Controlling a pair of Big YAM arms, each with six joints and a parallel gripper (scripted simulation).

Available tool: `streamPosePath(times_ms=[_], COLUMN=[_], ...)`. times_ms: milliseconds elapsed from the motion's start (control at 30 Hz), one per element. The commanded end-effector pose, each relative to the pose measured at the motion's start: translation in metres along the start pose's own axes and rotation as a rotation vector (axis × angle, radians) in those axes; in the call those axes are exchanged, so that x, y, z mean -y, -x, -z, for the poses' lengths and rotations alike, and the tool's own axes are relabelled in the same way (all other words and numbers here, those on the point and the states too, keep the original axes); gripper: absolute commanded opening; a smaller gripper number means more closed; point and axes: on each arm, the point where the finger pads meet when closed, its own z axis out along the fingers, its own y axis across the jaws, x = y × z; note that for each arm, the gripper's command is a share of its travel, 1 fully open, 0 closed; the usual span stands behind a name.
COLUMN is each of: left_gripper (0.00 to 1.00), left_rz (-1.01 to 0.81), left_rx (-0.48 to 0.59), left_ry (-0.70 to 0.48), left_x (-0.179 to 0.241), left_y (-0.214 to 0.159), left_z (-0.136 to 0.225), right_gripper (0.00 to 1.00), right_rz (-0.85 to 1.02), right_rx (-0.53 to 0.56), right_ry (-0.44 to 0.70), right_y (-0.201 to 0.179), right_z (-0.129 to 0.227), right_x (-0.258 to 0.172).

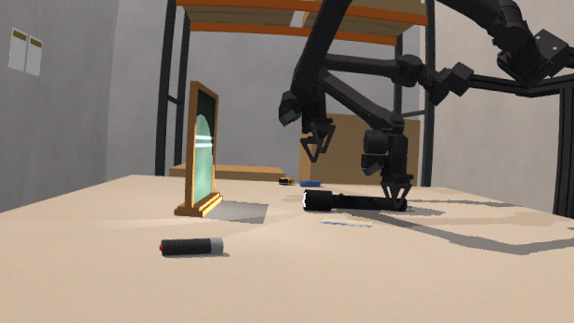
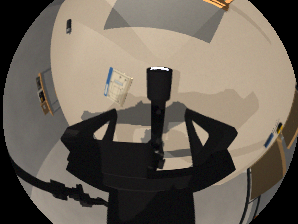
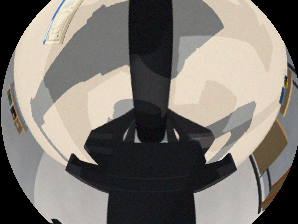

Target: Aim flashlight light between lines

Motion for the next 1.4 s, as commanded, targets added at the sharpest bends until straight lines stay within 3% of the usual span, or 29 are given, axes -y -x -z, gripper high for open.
streamPosePath(times_ms=[0, 133, 267, 300, 333, 467, 567, 733, 867, 1233, 1367], left_gripper=[1.0, 1.0, 1.0, 1.0, 1.0, 1.0, 1.0, 1.0, 1.0, 1.0, 1.0], left_rz=[-0.027, -0.028, 0.0, -0.008, -0.009, -0.027, -0.014, -0.029, -0.014, -0.029, -0.003], left_rx=[-0.014, 0.01, -0.005, 0.011, -0.008, -0.013, 0.007, -0.012, 0.013, -0.008, -0.002], left_ry=[0.013, -0.012, 0.005, -0.01, 0.008, 0.011, -0.007, 0.01, -0.011, 0.01, 0.01], left_x=[-0.002, 0.006, -0.006, 0.004, 0.004, 0.004, 0.005, 0.007, 0.009, 0.012, 0.004], left_y=[-0.003, 0.001, 0.011, 0.01, 0.005, -0.004, 0.007, -0.004, 0.008, -0.004, 0.01], left_z=[-0.018, -0.003, -0.019, -0.008, -0.025, -0.032, -0.02, -0.042, -0.025, -0.057, -0.059], right_gripper=[0.29, 0.29, 0.29, 0.29, 0.29, 0.29, 0.29, 0.29, 0.29, 0.29, 0.29], right_rz=[0.036, 0.036, 0.036, 0.036, 0.036, 0.036, 0.036, 0.036, 0.036, 0.036, 0.036], right_rx=[-0.03, -0.03, -0.03, -0.03, -0.03, -0.03, -0.03, -0.03, -0.03, -0.03, -0.03], right_ry=[-0.008, -0.008, -0.008, -0.008, -0.008, -0.008, -0.008, -0.008, -0.008, -0.008, -0.008], right_y=[-0.017, -0.017, -0.017, -0.017, -0.017, -0.017, -0.017, -0.017, -0.017, -0.017, -0.017], right_z=[0.004, 0.004, 0.004, 0.004, 0.004, 0.004, 0.004, 0.004, 0.004, 0.004, 0.004], right_x=[0.012, 0.012, 0.012, 0.012, 0.012, 0.012, 0.012, 0.012, 0.012, 0.012, 0.012])
